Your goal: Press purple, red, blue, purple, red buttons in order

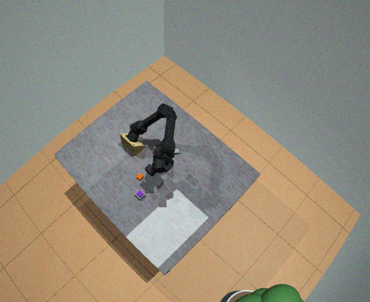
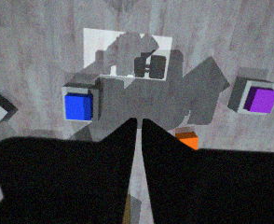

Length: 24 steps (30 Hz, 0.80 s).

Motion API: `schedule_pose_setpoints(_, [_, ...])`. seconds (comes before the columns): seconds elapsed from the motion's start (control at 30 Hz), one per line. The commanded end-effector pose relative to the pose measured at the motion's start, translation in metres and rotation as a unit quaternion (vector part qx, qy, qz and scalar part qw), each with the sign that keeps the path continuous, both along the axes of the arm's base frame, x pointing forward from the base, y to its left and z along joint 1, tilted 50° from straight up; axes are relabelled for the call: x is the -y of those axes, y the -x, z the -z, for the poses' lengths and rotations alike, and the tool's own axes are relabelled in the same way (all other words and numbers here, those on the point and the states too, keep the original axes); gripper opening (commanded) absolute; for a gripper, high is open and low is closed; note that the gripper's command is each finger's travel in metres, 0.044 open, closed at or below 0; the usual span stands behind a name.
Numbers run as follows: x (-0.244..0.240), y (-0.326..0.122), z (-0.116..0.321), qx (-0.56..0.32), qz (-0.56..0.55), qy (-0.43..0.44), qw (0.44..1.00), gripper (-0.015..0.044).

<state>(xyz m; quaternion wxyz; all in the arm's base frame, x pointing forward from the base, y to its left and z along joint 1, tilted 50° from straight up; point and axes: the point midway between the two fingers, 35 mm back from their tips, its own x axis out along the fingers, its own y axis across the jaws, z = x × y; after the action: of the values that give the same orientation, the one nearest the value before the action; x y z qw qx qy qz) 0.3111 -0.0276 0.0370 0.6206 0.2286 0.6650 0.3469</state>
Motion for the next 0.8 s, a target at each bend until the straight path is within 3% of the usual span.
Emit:
schedule_pose_setpoints(0.0, [0.034,-0.013,0.041,-0.007,-0.002,0.000,1.000,0.0020])
schedule_pose_setpoints(0.33, [0.105,-0.017,0.143,-0.005,-0.004,-0.002,1.000,0.0020])
schedule_pose_setpoints(0.77, [0.059,-0.009,0.183,-0.005,-0.004,-0.003,1.000,0.0020])
